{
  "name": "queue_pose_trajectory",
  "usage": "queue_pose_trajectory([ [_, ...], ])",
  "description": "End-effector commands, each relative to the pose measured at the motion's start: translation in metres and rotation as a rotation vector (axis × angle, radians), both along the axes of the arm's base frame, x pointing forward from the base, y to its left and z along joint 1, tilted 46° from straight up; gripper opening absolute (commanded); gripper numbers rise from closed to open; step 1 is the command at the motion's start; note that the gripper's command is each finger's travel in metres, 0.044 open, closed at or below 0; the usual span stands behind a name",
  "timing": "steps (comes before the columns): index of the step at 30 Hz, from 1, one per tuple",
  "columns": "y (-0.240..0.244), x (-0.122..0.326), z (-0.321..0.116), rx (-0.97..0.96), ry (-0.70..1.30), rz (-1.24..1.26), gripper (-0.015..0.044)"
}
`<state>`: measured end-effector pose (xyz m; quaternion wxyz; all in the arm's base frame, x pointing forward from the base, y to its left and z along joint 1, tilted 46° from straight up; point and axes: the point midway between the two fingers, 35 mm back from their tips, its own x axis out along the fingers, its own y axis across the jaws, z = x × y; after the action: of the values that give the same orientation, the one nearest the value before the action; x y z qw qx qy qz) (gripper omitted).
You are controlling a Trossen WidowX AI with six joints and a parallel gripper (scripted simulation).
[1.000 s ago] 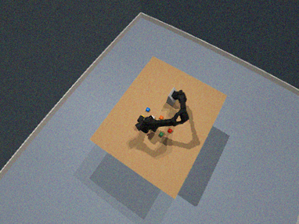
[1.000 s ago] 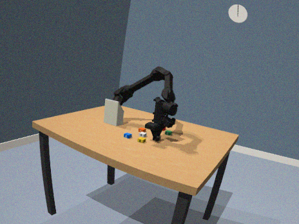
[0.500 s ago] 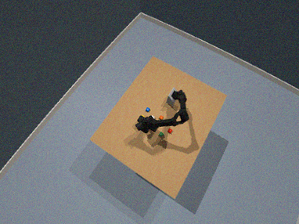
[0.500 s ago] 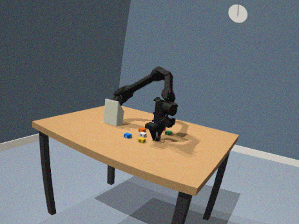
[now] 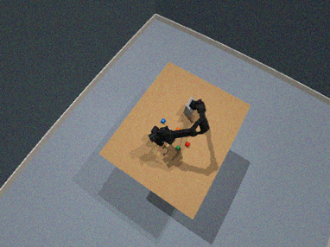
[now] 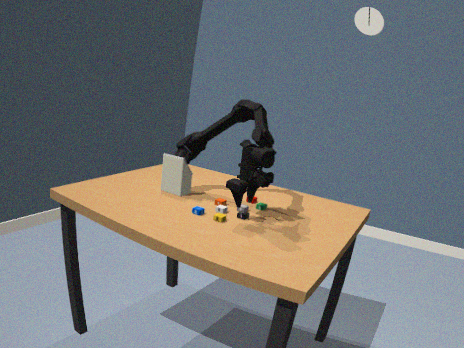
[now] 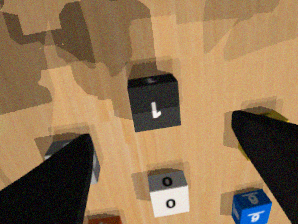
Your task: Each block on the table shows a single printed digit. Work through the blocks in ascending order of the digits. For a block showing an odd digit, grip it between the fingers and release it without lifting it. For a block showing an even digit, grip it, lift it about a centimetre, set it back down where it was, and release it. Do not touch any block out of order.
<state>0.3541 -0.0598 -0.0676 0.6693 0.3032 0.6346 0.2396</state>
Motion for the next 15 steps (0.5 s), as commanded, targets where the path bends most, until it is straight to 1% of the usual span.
queue_pose_trajectory([
  [1,-0.019,0.001,0.018,-0.008,-0.004,-0.007,0.0295],
  [5,-0.051,-0.005,0.051,-0.008,-0.003,0.006,0.019],
  [8,-0.055,-0.006,0.055,-0.007,-0.003,0.01,0.012],
  [15,-0.055,-0.006,0.055,-0.007,-0.003,0.01,0.012],
])
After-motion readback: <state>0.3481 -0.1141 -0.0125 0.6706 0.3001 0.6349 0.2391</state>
